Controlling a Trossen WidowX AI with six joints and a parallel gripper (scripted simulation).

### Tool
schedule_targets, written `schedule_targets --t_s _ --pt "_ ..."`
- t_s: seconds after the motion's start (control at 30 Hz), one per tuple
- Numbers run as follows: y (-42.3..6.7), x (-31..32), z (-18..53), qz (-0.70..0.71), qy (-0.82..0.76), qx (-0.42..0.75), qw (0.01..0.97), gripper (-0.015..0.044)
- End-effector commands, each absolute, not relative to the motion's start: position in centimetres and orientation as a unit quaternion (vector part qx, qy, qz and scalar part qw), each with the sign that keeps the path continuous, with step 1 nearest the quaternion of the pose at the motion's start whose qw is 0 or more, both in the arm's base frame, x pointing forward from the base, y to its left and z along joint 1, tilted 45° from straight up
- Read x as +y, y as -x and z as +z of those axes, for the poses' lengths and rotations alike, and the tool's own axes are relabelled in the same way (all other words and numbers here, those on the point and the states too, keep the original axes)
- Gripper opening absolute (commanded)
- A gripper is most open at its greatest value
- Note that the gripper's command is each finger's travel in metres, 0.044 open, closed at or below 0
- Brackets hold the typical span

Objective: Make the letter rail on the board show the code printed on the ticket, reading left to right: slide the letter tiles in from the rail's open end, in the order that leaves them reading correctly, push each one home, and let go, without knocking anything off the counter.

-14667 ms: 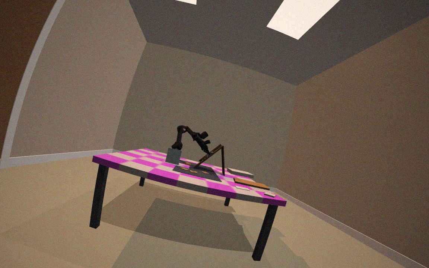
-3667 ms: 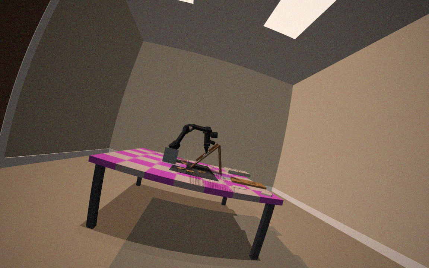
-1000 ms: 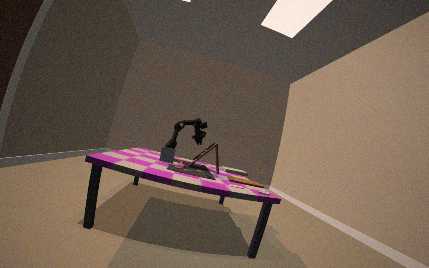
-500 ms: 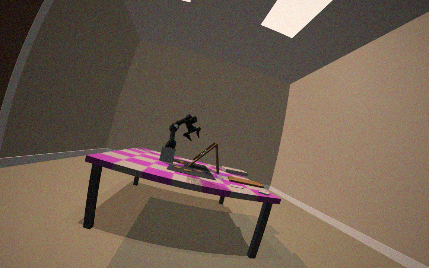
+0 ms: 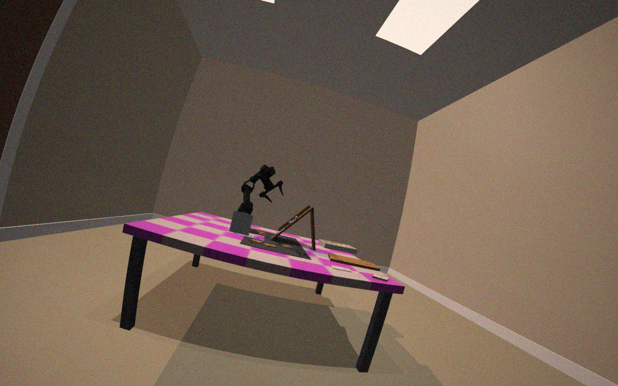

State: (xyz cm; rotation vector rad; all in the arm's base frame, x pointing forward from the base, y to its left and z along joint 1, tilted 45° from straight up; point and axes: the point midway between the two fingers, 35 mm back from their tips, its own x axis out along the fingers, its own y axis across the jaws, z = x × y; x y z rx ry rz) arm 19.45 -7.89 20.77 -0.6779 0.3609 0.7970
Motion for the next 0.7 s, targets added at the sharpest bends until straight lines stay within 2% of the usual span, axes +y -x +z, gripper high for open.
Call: schedule_targets --t_s 0.0,0.1,0.23,0.43,0.67 --pt "-19.4 -7.7 20.8 0.378 0.323 0.167 0.851 0.0440" --pt "-19.4 -7.7 20.8 0.378 0.323 0.167 0.851 0.0440" --pt "-19.9 -9.8 18.0 0.379 0.232 0.232 0.865 0.0340" --pt "-20.1 -13.7 10.3 0.349 0.015 0.389 0.852 0.0340" --pt "-18.8 -15.9 1.1 0.267 -0.194 0.548 0.768 0.0340"
